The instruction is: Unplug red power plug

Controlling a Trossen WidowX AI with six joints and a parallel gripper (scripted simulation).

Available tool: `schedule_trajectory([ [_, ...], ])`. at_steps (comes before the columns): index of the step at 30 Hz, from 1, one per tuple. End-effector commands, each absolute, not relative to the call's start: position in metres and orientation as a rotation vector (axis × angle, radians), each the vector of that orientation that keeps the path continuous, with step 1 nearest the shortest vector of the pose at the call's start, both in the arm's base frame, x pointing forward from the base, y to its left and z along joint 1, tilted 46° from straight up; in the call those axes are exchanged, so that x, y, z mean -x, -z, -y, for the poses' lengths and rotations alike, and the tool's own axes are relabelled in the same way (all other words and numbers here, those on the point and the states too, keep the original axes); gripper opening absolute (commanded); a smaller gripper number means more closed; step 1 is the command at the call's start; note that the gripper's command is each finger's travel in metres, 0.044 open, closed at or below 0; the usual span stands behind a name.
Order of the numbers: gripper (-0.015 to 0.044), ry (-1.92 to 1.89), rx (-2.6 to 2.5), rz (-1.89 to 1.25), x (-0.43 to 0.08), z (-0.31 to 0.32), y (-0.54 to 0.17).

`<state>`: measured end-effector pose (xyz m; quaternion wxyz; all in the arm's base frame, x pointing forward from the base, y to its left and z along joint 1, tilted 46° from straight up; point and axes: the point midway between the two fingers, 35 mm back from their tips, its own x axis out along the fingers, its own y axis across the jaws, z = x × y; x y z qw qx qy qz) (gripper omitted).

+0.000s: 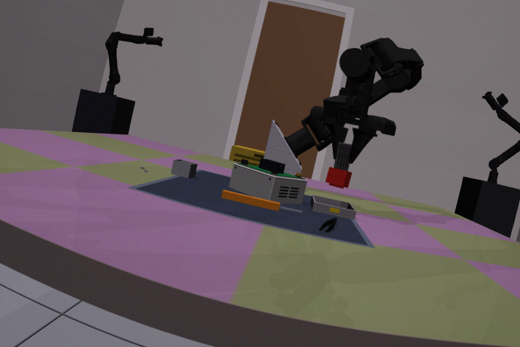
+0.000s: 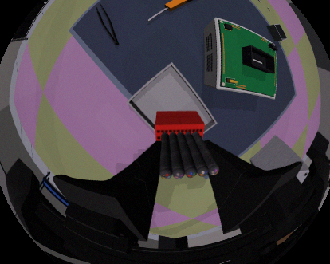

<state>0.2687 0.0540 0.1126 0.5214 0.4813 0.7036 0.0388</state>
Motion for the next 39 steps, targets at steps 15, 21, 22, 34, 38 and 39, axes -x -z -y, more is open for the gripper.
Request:
schedule_trajectory([
  [15,0.0000,-0.092,-1.159,-1.680,-0.271,-0.071,-0.096],
  [21,0.0000,-0.092,-1.159,-1.680,-0.271,-0.078,-0.089],
  [22,0.0000,-0.092,-1.159,-1.680,-0.271,-0.079,-0.088],
  [34,0.0000,-0.095,-1.161,-1.680,-0.271,-0.093,-0.075],
  [38,0.0000,-0.084,-1.165,-1.669,-0.273,-0.089,-0.078],
  [39,0.0000,-0.084,-1.165,-1.669,-0.273,-0.089,-0.078],
])
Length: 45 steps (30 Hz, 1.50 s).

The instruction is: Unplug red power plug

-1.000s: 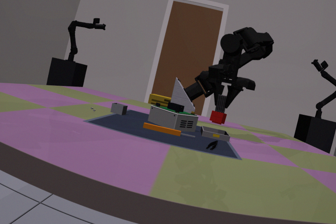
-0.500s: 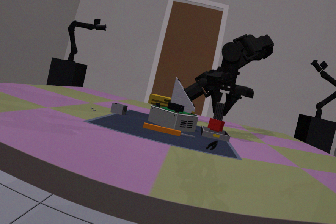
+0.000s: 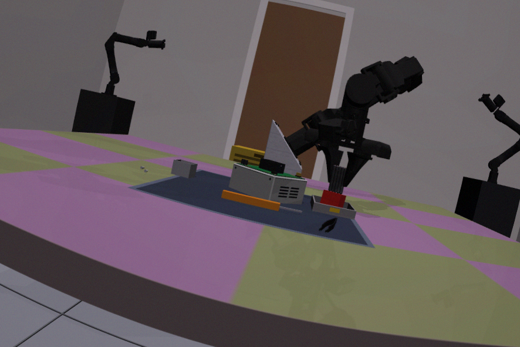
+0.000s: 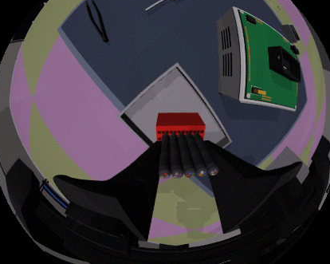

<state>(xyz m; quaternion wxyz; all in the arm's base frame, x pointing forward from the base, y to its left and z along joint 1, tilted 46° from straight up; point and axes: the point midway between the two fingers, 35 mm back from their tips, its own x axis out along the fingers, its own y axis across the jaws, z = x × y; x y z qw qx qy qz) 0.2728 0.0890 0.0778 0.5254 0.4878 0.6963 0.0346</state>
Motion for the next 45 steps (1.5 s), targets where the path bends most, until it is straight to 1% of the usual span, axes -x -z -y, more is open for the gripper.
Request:
schedule_trajectory([
  [1,0.0000,-0.084,-1.165,-1.669,-0.273,-0.089,-0.078],
  [7,0.0000,-0.084,-1.165,-1.669,-0.273,-0.089,-0.078],
  [24,0.0440,-0.084,-1.165,-1.669,-0.273,-0.089,-0.078],
  [41,0.0440,-0.084,-1.165,-1.669,-0.273,-0.089,-0.078],
  [45,0.0440,-0.082,-1.160,-1.671,-0.274,-0.072,-0.092],
])
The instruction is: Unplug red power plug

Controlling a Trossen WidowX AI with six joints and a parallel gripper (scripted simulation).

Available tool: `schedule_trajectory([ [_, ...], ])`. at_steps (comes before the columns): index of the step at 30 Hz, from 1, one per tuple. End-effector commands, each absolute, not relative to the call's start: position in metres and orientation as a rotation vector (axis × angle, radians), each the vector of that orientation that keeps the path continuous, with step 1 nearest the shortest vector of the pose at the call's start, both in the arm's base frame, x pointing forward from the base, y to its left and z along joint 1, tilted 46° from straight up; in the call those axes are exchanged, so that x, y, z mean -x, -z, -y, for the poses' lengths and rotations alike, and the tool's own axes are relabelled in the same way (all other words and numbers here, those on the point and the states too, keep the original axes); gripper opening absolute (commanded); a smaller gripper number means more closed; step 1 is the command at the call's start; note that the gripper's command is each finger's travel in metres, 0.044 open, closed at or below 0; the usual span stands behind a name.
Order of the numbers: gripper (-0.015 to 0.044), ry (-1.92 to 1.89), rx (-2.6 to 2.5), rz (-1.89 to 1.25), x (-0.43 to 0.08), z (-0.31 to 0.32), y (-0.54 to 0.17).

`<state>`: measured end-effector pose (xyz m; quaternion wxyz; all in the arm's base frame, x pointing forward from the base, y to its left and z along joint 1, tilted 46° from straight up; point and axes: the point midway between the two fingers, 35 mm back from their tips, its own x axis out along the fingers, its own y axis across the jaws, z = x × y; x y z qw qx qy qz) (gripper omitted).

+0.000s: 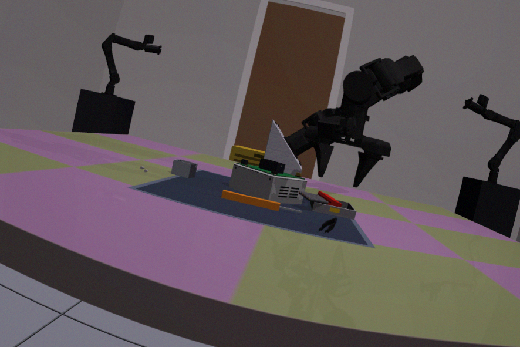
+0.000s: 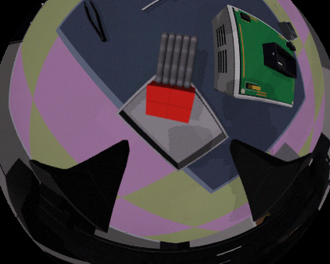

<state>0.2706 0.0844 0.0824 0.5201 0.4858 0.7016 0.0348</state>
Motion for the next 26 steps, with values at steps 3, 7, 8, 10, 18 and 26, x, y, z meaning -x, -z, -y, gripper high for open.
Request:
schedule_trajectory([
  [3,0.0440,-0.085,-1.158,-1.677,-0.272,-0.049,-0.116],
  [7,0.0440,-0.092,-1.160,-1.681,-0.269,-0.034,-0.132],
  [8,0.0440,-0.092,-1.160,-1.681,-0.269,-0.034,-0.132],
  [10,0.0440,-0.092,-1.160,-1.681,-0.269,-0.034,-0.132],
  [18,0.0440,-0.081,-1.154,-1.678,-0.278,0.016,-0.087],
  [26,0.0440,-0.088,-1.155,-1.679,-0.275,0.052,-0.051],
])
